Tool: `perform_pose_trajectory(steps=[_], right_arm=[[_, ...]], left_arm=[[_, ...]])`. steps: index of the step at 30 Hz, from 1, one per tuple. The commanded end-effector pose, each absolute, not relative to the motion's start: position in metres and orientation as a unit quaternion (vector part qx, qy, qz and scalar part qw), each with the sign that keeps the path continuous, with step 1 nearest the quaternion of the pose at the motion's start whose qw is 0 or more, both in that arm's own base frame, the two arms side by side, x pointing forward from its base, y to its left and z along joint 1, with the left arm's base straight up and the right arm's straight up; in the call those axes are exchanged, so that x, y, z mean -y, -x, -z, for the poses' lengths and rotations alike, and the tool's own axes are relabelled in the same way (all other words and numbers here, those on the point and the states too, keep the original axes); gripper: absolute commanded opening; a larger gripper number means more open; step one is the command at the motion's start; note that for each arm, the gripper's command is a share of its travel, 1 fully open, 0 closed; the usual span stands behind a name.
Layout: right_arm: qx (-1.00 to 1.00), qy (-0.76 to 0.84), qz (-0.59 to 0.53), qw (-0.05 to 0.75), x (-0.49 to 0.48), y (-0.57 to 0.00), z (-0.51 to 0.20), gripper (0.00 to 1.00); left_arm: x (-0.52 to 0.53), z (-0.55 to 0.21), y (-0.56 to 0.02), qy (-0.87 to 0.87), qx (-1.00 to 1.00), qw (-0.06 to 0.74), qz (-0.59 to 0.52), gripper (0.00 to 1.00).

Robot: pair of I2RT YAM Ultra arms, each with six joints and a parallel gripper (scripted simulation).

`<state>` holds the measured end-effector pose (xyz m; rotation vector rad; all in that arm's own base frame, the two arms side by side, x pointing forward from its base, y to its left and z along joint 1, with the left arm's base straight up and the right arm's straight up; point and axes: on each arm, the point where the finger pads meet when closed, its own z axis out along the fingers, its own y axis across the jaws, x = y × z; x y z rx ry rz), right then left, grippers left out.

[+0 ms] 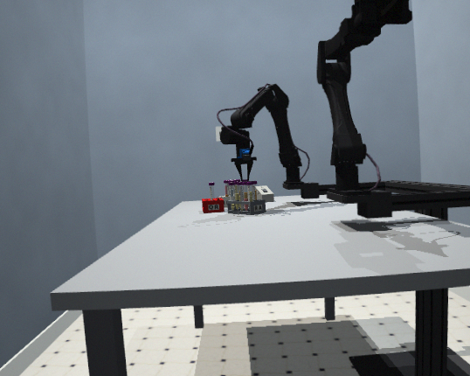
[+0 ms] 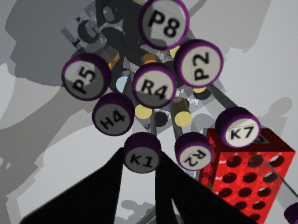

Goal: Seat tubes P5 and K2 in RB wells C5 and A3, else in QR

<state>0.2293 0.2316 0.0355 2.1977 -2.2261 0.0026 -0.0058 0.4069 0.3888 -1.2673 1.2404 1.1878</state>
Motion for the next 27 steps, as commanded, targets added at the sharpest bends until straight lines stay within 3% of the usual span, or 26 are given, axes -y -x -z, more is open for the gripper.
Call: perform_pose_trajectory(steps=[1,27], right_arm=[[0.709,-0.705,0.001,0.002,-0.2377,-0.2275,-0.0308,0.00],[0.711,-0.703,0.000,-0.004,-0.2363,-0.2313,-0.0330,0.00]], left_arm=[[-0.3978,-0.4159,0.0073,0.504,-0.496,0.496,-0.504,0.00],[-0.3978,-0.4159,0.0073,0.504,-0.496,0.496,-0.504,0.00]])
